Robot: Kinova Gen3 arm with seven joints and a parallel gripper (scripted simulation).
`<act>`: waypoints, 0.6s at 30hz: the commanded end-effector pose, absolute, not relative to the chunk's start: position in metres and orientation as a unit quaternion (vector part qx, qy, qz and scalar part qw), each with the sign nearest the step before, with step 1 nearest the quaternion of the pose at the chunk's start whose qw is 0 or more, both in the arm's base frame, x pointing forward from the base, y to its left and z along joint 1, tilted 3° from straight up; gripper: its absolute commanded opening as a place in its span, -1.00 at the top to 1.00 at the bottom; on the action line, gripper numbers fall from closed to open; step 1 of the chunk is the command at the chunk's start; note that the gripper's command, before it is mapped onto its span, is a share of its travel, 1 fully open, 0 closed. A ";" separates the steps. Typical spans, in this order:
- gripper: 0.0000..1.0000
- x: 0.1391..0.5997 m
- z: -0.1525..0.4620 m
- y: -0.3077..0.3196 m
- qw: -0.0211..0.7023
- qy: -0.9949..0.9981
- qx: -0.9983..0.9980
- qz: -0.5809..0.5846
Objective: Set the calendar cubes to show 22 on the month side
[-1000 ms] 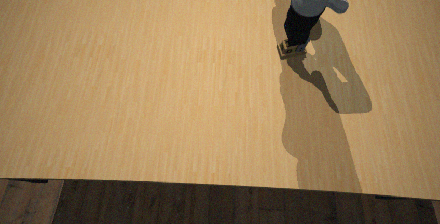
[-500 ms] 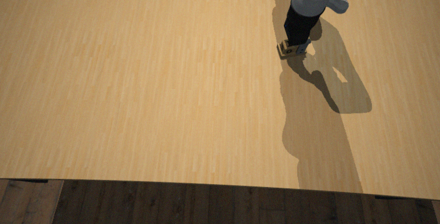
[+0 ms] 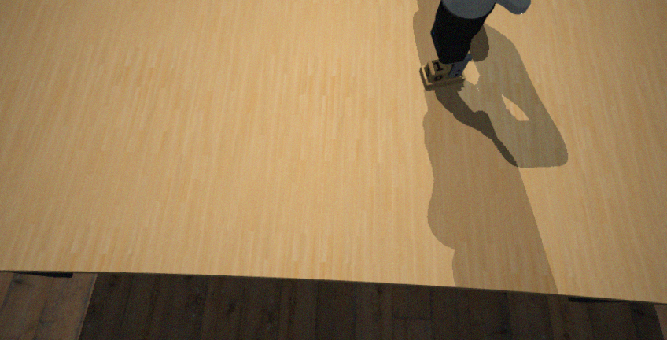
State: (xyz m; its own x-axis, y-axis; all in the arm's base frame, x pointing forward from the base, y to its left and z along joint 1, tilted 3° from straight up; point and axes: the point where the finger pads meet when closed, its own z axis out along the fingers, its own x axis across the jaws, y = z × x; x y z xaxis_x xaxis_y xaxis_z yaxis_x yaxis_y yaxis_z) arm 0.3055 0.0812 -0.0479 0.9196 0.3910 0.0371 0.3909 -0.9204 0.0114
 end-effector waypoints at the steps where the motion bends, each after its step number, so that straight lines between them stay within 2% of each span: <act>1: -0.80 0.305 -0.038 0.084 0.002 0.207 0.978 0.022; 18: -0.80 0.305 0.026 0.085 0.000 0.207 0.978 0.025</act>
State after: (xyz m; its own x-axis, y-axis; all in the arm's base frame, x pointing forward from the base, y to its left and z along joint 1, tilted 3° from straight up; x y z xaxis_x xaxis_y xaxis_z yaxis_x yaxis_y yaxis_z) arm 0.3005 0.0779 0.0173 0.9177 0.3958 0.0335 0.3957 -0.9183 0.0089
